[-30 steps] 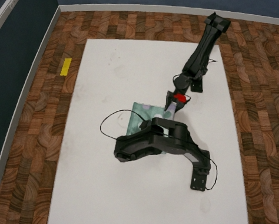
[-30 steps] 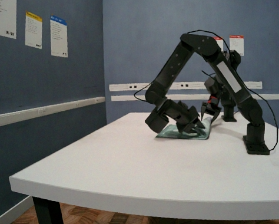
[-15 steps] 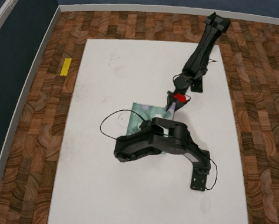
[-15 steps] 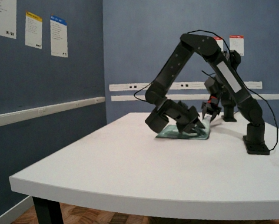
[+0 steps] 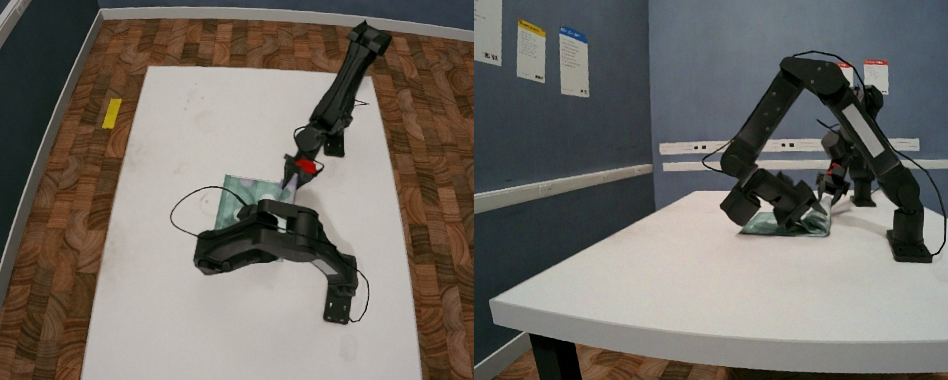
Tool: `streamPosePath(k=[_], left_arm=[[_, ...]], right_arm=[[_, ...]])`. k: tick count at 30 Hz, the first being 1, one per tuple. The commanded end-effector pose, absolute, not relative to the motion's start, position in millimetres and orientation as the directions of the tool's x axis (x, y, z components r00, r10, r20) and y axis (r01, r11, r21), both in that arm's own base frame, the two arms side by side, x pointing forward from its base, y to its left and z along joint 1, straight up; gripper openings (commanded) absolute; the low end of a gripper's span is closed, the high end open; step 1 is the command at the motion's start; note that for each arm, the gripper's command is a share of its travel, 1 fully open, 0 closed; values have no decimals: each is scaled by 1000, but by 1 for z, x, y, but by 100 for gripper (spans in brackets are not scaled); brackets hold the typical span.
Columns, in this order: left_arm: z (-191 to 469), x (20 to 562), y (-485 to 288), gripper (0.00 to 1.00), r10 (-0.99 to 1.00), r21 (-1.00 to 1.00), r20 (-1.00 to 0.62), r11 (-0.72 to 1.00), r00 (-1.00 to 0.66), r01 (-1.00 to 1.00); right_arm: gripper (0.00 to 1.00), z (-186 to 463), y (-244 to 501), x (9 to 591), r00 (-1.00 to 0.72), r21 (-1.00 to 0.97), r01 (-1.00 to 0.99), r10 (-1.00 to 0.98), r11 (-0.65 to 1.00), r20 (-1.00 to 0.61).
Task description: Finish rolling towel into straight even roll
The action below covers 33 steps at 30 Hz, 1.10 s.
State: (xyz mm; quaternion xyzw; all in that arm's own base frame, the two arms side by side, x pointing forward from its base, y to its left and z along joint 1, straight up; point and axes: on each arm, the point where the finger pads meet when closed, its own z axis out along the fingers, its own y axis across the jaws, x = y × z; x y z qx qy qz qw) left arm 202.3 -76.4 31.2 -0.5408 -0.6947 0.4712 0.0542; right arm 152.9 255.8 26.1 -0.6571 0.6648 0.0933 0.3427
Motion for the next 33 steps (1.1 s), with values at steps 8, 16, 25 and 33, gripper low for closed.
streamPosePath(k=[8, 16, 25, 33], left_arm=[[37, 209, -76, 81, 811, -694, -439, -33, -387, 719], [51, 223, -63, 85, 811, -694, -439, -33, -387, 719], [72, 244, -41, 85, 811, -694, -439, -33, -387, 719], [78, 248, -37, 87, 809, -661, -459, -34, -368, 750]], right_arm=[[30, 38, 269, 160, 111, -342, -930, -789, 131, -604], [30, 39, 269, 160, 79, -292, -947, -785, 134, -615], [30, 40, 269, 160, -6, -159, -978, -773, 138, -634], [30, 42, 269, 160, -147, 62, -988, -753, 139, -641]])
